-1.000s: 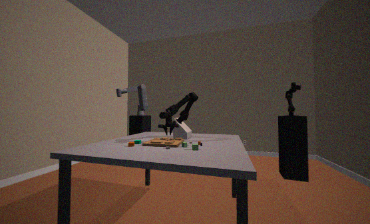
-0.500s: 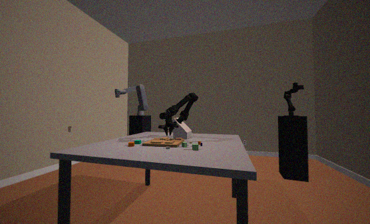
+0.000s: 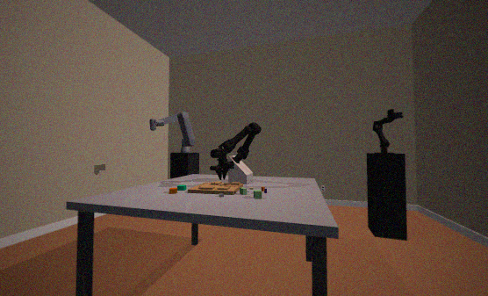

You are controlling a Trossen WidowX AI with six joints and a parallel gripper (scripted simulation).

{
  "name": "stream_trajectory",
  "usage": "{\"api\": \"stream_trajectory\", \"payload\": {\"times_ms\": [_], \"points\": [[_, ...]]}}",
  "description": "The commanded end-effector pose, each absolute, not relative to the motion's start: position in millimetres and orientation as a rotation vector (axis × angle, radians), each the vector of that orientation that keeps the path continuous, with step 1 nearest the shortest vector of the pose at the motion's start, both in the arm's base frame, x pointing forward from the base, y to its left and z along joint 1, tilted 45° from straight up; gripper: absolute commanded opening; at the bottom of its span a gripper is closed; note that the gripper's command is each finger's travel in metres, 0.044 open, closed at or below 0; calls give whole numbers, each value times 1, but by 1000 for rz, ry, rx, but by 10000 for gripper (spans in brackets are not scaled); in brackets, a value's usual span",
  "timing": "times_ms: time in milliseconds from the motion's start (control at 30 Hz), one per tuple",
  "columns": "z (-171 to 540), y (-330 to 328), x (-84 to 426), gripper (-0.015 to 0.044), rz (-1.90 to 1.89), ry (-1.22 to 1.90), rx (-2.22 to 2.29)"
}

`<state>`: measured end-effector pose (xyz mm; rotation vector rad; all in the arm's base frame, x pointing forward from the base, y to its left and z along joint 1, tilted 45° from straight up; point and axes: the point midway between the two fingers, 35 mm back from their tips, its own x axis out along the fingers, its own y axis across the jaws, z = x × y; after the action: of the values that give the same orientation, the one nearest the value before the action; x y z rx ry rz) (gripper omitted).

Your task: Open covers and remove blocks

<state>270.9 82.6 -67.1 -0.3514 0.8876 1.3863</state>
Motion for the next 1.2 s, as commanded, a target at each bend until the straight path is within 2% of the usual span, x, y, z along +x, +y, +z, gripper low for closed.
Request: {"api": "stream_trajectory", "payload": {"times_ms": [0,1167], "points": [[-68,84,270,144,1415,850,-389],[-72,87,269,144,1635,456,-794]]}}
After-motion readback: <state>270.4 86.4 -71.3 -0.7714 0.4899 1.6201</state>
